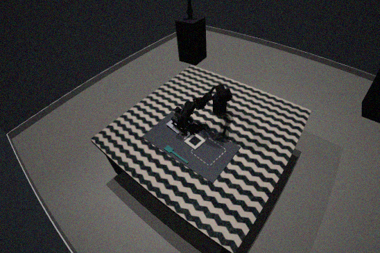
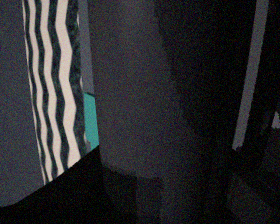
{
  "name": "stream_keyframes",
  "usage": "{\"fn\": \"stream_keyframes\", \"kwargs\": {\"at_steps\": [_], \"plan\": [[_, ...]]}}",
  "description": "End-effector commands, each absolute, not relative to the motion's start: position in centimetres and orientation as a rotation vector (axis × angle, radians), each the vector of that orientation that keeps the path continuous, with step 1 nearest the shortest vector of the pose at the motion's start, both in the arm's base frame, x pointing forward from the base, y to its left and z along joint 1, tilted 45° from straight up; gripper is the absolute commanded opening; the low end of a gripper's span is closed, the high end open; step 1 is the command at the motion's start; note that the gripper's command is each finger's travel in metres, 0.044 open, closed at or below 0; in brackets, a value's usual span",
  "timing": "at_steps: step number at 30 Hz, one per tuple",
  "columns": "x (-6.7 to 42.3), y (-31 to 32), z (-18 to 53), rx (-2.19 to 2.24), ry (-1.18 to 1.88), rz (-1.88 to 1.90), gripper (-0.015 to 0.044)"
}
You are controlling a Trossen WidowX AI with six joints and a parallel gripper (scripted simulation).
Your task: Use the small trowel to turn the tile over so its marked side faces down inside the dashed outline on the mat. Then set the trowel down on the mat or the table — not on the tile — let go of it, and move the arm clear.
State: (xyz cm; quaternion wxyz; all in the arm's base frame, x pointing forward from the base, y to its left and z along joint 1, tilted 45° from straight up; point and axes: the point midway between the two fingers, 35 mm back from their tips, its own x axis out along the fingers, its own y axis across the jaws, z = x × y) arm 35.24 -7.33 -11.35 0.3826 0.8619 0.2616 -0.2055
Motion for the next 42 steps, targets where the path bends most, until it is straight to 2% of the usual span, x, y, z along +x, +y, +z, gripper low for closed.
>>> {"fn": "stream_keyframes", "kwargs": {"at_steps": [1, 32, 42], "plan": [[35.3, -7.3, -11.3, 2.196, 0.654, -0.531, 0.0], [36.1, -3.7, -7.9, 2.199, 0.656, -0.531, 0.0], [35.9, -4.9, -7.2, 2.297, 0.679, -0.494, 0.0]]}}
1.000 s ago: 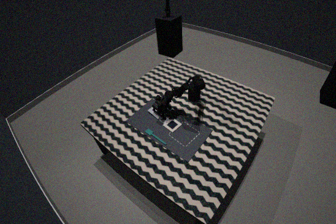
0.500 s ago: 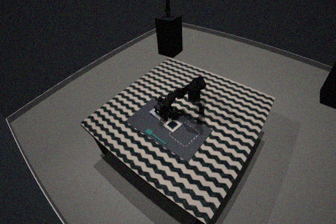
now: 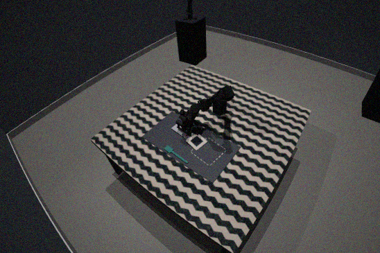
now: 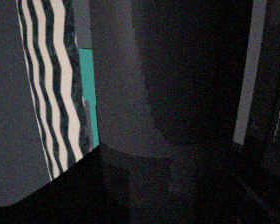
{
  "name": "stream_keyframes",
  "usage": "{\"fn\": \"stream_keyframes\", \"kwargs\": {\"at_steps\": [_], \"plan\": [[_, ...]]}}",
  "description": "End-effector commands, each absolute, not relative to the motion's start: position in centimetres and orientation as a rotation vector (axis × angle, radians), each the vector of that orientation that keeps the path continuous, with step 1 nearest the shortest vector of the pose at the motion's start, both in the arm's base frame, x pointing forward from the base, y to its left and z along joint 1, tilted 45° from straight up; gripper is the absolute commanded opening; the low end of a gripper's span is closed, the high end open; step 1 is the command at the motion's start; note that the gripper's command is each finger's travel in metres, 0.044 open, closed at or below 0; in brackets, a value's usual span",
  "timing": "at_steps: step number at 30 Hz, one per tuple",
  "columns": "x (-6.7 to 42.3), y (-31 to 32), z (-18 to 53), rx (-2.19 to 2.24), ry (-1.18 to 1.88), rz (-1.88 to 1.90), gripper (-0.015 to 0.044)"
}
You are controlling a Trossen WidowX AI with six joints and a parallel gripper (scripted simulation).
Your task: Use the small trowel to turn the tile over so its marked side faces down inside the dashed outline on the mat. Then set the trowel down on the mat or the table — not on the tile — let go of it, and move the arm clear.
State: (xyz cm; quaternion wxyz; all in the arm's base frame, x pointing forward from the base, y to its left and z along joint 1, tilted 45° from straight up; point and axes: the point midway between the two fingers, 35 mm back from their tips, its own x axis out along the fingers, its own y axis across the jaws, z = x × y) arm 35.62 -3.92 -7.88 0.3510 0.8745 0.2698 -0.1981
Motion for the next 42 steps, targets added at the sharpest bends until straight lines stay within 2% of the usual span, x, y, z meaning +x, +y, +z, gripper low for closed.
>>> {"fn": "stream_keyframes", "kwargs": {"at_steps": [1, 22, 42], "plan": [[35.9, -5.0, -7.1, 2.298, 0.679, -0.493, 0.0], [36.3, -5.4, -1.7, 2.299, 0.68, -0.493, 0.0], [37.2, -1.9, 2.4, 2.302, 0.681, -0.492, 0.0]]}}
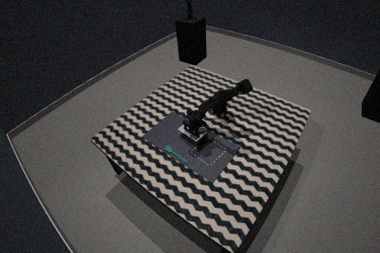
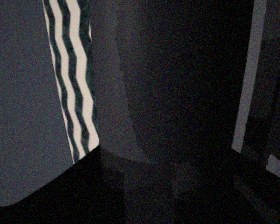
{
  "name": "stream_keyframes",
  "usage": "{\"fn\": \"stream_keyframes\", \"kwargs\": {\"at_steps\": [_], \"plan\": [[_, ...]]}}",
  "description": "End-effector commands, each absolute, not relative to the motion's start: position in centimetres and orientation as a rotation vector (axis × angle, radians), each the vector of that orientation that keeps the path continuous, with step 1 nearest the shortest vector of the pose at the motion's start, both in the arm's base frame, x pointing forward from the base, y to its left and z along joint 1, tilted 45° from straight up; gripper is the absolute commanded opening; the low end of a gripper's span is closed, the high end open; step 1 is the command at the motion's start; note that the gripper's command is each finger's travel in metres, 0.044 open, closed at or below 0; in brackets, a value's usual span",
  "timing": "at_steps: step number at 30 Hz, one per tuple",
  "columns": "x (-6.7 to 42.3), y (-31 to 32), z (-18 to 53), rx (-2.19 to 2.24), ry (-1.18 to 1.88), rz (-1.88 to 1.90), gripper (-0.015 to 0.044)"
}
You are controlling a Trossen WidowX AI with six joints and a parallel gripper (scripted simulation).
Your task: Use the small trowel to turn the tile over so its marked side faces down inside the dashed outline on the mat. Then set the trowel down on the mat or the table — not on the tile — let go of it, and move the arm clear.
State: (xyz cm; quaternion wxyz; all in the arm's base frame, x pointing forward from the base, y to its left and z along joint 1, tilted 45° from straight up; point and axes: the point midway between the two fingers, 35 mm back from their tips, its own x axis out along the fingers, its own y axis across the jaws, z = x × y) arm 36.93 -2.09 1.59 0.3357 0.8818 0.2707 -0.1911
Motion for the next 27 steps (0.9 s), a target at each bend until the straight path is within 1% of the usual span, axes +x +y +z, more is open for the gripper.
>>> {"fn": "stream_keyframes", "kwargs": {"at_steps": [1, 8, 19, 27], "plan": [[37.2, -1.7, 2.5, 2.302, 0.681, -0.492, 0.0], [37.2, -1.8, 2.5, 2.301, 0.681, -0.493, 0.0], [36.1, -7.7, 0.6, 2.298, 0.679, -0.493, 0.0], [36.1, -7.8, 0.6, 2.299, 0.679, -0.492, 0.0]]}}
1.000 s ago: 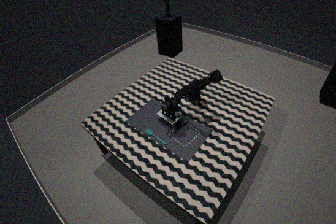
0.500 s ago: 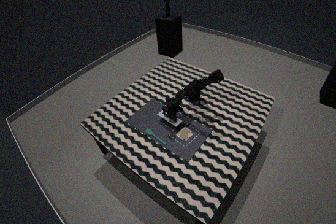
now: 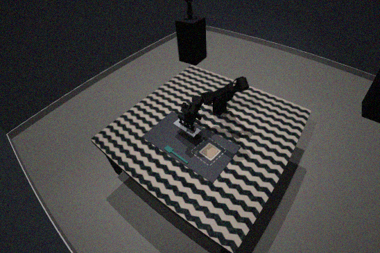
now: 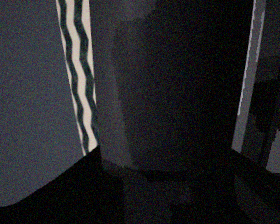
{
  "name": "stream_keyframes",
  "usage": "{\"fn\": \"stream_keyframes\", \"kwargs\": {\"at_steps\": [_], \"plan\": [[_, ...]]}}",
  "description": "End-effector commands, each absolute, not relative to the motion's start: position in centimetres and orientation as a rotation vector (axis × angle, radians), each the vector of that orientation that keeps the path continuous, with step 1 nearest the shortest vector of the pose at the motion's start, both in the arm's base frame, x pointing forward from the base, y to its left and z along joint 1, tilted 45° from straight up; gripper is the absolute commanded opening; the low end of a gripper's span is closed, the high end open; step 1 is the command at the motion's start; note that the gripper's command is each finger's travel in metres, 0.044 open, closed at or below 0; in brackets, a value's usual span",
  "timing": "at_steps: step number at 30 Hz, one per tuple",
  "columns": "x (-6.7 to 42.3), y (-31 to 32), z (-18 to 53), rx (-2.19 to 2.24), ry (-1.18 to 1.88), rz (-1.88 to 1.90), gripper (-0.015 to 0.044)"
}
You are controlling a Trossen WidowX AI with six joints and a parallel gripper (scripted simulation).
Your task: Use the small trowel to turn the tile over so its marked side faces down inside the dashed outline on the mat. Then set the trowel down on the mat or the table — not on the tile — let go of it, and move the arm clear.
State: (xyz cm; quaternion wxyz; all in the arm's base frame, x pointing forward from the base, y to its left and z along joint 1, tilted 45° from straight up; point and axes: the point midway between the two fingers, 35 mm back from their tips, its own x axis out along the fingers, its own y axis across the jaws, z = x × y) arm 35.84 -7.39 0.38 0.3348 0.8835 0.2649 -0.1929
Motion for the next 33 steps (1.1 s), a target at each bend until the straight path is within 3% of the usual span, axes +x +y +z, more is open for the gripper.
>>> {"fn": "stream_keyframes", "kwargs": {"at_steps": [1, 33], "plan": [[36.1, -7.81, 0.61, 2.299, 0.679, -0.492, 0.0], [35.93, -7.51, 0.44, 2.304, 0.689, -0.5, 0.0]]}}
